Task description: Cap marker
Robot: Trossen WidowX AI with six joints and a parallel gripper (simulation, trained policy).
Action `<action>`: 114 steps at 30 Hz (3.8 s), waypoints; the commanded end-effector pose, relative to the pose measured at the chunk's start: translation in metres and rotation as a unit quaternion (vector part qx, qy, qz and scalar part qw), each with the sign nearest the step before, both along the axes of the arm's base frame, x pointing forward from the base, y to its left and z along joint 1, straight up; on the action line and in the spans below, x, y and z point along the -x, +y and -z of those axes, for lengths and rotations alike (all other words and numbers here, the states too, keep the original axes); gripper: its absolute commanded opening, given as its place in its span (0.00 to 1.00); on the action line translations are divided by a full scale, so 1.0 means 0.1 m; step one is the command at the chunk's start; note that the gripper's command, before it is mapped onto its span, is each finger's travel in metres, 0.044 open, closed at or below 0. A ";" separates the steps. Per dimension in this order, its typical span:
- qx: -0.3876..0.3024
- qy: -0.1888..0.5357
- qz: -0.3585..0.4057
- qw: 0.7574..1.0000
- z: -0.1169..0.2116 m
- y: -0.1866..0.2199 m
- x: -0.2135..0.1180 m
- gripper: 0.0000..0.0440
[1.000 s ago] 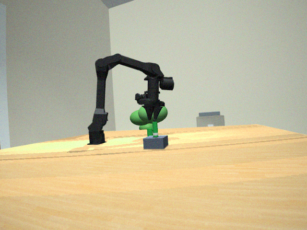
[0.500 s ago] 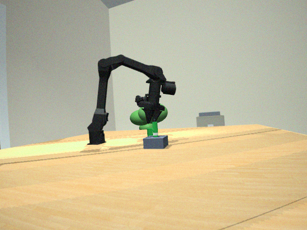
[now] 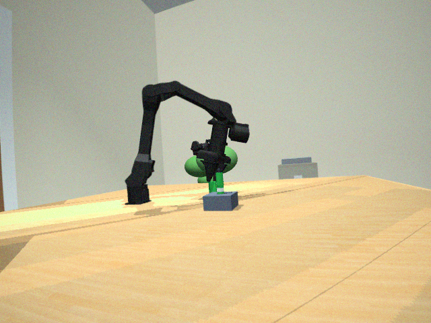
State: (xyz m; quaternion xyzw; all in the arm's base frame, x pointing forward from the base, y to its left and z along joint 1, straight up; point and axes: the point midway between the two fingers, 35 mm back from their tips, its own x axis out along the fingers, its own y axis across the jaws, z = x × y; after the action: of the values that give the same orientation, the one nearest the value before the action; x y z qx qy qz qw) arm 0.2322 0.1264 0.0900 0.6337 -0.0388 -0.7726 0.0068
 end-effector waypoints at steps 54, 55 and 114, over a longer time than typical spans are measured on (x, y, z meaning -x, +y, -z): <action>-0.021 -0.101 -0.024 0.994 -0.62 -0.51 -0.61 0.00; -0.021 -0.101 -0.022 0.994 -0.63 -0.54 -0.63 0.00; -0.029 -0.056 0.106 0.992 -0.69 -2.07 -0.81 0.00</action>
State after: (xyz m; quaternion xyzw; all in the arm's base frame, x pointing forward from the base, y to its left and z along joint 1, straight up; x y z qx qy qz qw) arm 0.3140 -0.0815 0.1675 0.6757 -0.0885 -0.7259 -0.0930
